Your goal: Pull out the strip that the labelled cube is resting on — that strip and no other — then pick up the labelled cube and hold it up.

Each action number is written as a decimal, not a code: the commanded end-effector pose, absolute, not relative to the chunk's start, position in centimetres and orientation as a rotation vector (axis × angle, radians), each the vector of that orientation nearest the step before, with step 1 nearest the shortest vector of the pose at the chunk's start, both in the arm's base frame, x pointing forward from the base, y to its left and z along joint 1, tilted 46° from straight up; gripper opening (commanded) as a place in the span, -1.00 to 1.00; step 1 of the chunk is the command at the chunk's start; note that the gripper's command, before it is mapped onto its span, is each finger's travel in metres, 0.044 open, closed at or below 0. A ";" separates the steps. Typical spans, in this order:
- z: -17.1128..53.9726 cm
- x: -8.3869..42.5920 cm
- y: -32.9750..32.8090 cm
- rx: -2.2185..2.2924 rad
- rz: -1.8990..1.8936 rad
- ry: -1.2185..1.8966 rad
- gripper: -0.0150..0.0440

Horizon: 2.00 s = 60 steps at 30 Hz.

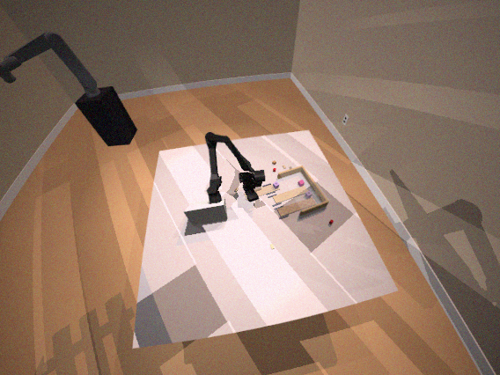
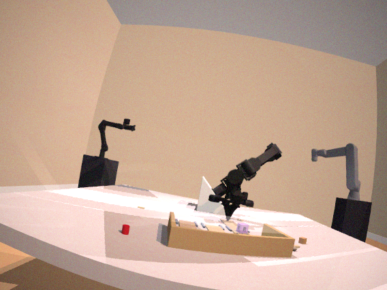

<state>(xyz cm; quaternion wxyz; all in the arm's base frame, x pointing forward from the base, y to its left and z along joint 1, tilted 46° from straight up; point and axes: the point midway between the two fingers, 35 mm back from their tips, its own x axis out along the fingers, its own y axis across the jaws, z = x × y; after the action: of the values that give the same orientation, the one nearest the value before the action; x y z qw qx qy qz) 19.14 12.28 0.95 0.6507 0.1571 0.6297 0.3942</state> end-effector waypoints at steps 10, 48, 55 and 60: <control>0.5 18.0 12.4 0.354 0.899 1.464 -0.49; 5.7 29.0 11.6 0.230 1.011 1.375 1.00; 6.3 31.4 12.2 0.229 1.011 1.374 1.00; 6.8 33.2 12.6 0.229 1.012 1.373 1.00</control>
<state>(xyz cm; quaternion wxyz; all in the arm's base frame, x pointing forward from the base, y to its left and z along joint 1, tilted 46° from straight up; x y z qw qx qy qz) 32.16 12.17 6.52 0.6532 0.0995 0.6047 0.4447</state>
